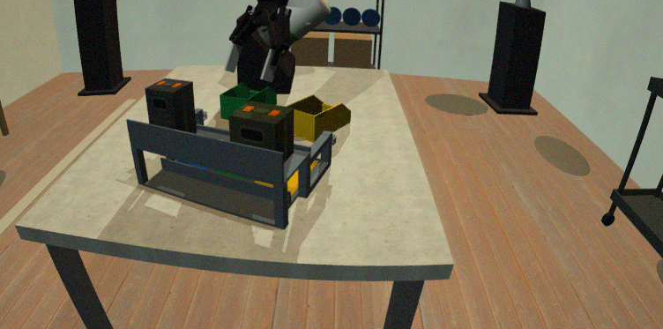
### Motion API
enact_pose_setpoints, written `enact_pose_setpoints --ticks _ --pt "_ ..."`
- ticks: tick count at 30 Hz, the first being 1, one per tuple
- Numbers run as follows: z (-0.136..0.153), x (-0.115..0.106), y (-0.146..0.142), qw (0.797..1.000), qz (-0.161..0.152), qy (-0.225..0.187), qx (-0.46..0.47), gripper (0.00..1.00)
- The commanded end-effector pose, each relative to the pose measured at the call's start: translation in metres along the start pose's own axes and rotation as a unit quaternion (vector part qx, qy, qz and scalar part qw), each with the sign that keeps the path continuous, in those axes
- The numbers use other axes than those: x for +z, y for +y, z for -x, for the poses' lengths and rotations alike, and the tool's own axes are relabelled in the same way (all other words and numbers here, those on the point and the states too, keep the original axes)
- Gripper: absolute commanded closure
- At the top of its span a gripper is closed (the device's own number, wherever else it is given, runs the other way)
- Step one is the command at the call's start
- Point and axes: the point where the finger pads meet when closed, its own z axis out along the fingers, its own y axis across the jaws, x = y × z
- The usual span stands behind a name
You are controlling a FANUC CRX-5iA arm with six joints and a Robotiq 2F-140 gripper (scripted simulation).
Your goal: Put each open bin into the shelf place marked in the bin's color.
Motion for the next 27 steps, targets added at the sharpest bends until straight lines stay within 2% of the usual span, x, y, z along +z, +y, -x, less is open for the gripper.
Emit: enact_pose_setpoints --ticks 1,15,17,19,23,27 --pt "0.006 -0.002 0.002 1.0 0.001 -0.005 -0.002 0.0" --pt "0.147 -0.045 0.051 0.988 0.021 -0.142 -0.052 0.0" --pt "0.147 -0.045 0.051 0.988 0.021 -0.142 -0.052 0.0" --pt "0.176 -0.057 0.061 0.983 0.022 -0.171 -0.064 0.0" --pt "0.213 -0.072 0.074 0.975 0.022 -0.208 -0.079 0.0" --pt "0.229 -0.08 0.08 0.971 0.022 -0.224 -0.085 0.0"
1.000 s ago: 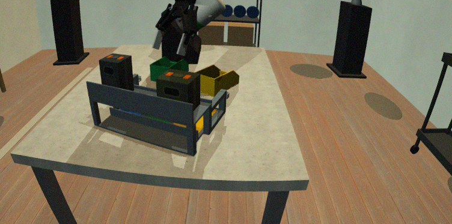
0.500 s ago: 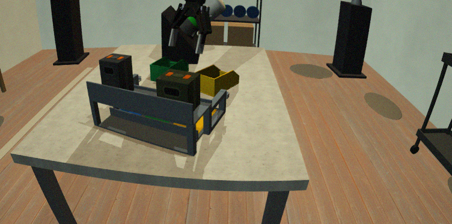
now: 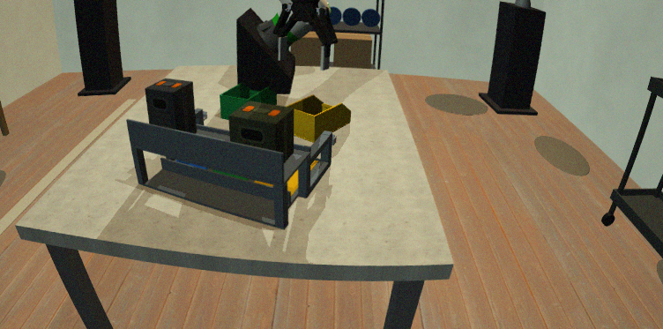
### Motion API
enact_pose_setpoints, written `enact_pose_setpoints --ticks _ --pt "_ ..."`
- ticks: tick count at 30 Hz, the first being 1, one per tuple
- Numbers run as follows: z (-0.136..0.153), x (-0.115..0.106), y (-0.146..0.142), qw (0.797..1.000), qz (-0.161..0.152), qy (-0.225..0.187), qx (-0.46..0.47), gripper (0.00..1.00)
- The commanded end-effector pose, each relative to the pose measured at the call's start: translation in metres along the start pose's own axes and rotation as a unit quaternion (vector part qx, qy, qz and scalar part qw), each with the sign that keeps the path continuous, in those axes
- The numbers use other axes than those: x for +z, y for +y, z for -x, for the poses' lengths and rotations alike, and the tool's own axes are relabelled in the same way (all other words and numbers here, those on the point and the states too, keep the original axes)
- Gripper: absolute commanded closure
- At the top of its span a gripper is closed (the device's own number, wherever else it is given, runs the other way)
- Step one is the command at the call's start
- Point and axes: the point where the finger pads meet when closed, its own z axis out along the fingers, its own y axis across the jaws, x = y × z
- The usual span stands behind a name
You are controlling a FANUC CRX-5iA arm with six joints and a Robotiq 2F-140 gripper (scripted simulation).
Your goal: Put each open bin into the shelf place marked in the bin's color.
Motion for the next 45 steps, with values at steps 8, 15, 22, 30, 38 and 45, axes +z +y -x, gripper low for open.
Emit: enact_pose_setpoints --ticks 8,15,22,30,38,45 --pt "0.0116 -0.0005 0.0017 1.0 0.0 -0.009 -0.004 1.0" --pt "0.0116 -0.0005 0.0017 1.0 0.0 -0.009 -0.004 1.0" --pt "0.0116 -0.0005 0.0017 1.0 0.0 -0.009 -0.004 1.0" --pt "0.0116 -0.0005 0.0017 1.0 0.0 -0.009 -0.004 1.0" --pt "0.0116 -0.0005 0.0017 1.0 0.0 -0.009 -0.004 1.0" --pt "0.0116 -0.0005 0.0017 1.0 0.0 -0.009 -0.004 1.0"
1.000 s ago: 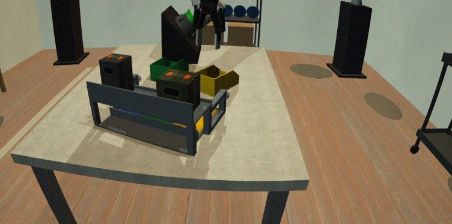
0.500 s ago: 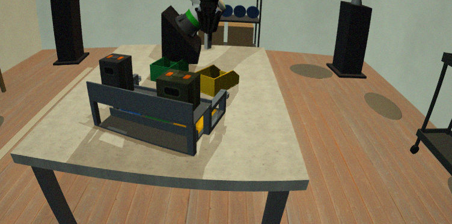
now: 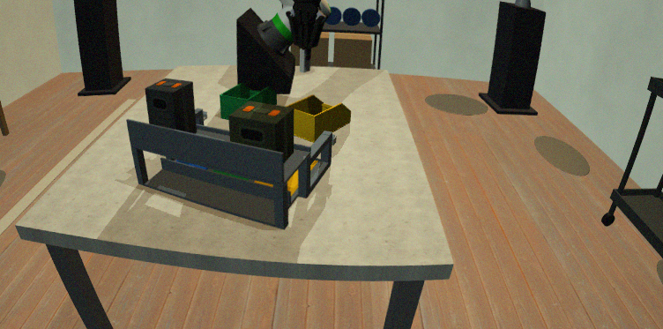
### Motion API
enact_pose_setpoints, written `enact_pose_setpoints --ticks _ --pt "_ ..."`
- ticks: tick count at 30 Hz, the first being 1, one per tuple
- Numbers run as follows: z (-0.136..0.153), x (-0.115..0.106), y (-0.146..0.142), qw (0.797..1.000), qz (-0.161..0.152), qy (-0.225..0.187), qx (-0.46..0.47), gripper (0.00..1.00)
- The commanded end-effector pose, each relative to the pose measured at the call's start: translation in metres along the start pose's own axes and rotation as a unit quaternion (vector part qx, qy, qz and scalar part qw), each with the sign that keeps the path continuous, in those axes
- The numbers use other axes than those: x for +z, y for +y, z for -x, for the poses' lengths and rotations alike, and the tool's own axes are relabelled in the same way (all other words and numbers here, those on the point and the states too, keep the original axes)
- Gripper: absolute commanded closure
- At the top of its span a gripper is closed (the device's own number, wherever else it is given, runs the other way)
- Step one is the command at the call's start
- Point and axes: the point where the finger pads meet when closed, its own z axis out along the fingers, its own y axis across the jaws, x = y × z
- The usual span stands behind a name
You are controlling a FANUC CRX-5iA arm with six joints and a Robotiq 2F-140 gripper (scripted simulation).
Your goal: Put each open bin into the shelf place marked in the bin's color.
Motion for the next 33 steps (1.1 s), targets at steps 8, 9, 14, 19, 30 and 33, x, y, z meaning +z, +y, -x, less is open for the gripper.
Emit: enact_pose_setpoints --ticks 8,9,14,19,30,33 --pt "-0.0001 -0.0002 0.0 1.0 0.0 0.0 0.0 0.85" --pt "-0.0001 -0.0002 0.0 1.0 0.0 0.0 0.0 0.85" --pt "-0.0001 -0.0002 0.0 1.0 0.0 0.0 0.0 0.85" --pt "-0.0001 -0.0002 0.0 1.0 0.0 0.0 0.0 0.85" --pt "-0.0001 -0.0002 0.0 1.0 0.0 0.0 0.0 0.85" --pt "-0.0001 -0.0002 0.0 1.0 0.0 0.0 0.0 0.85"
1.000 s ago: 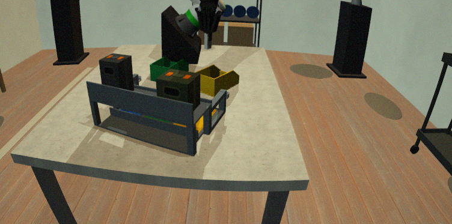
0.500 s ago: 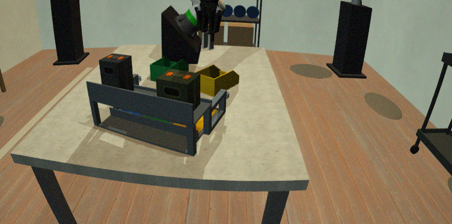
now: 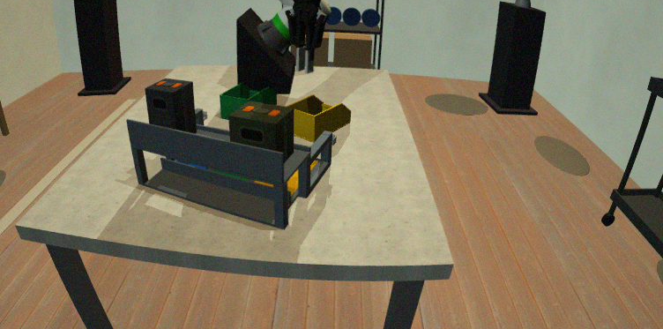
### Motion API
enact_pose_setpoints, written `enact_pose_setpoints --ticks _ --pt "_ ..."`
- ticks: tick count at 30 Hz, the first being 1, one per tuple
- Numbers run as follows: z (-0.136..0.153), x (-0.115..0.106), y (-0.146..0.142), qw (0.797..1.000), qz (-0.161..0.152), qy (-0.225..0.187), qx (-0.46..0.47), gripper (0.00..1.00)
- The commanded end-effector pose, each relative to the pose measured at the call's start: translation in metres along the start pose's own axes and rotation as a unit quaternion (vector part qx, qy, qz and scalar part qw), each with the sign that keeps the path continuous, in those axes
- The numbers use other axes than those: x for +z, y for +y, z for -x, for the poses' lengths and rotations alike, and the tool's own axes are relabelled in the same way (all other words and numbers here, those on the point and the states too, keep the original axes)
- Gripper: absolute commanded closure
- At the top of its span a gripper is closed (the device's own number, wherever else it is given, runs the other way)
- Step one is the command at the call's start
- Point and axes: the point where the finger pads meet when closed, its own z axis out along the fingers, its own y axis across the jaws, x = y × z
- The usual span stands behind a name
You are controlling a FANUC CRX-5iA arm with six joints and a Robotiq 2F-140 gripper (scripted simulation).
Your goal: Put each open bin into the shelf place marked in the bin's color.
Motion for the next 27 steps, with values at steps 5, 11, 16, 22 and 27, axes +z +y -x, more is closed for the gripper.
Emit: enact_pose_setpoints --ticks 5,11,16,22,27 --pt "0.0 0.0 0.0 1.0 0.0 0.0 0.0 0.85" --pt "0.0 0.0 0.0 1.0 0.0 0.0 0.0 0.85" --pt "0.0 0.001 0.0 1.0 0.0 0.0 0.0 0.85" --pt "0.0 0.006 0.0 1.0 0.0 0.0 0.0 0.85" --pt "0.0 0.012 0.0 1.0 0.0 0.0 0.0 0.85"
